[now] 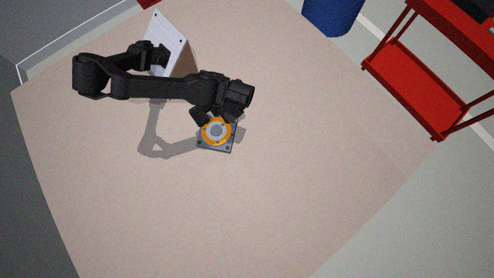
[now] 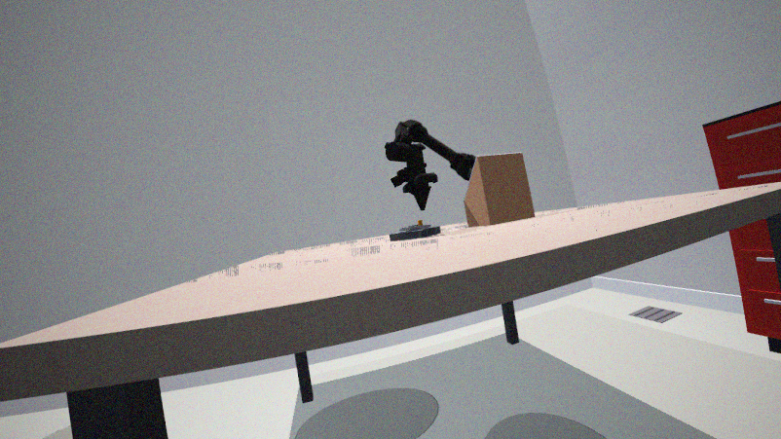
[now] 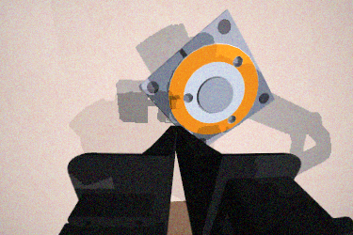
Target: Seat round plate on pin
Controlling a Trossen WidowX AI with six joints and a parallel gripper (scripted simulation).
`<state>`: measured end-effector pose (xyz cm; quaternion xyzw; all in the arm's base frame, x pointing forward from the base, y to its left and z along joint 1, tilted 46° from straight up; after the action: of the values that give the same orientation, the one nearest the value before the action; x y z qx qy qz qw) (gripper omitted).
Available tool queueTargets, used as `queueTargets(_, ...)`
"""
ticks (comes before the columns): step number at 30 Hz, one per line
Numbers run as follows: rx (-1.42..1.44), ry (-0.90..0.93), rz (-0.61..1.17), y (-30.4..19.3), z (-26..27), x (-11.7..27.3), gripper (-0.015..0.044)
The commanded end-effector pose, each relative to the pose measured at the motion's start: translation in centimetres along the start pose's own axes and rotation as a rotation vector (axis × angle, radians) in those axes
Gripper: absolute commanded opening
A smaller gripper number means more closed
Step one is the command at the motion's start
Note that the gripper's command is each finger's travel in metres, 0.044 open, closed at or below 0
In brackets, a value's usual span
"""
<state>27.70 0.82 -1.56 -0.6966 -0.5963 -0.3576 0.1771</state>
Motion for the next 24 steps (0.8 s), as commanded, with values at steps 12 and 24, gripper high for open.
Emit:
queueTargets(12, 0.012, -0.015, 0.011, -0.1, -0.1, -3.8, 0.0000)
queueTargets(24, 0.012, -0.014, 0.011, 1.2, 0.7, -3.8, 0.0000)
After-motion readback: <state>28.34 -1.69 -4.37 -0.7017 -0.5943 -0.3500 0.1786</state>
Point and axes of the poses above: the point midway between the two fingers, 35 mm back from their tips, its own x axis back along the fingers, its own z axis across the jaws, y = z × x, the point moved 5 cm from there along x, back along the fingers, and after that the axes turned 8 degrees about -x, right-handed, at the moved point
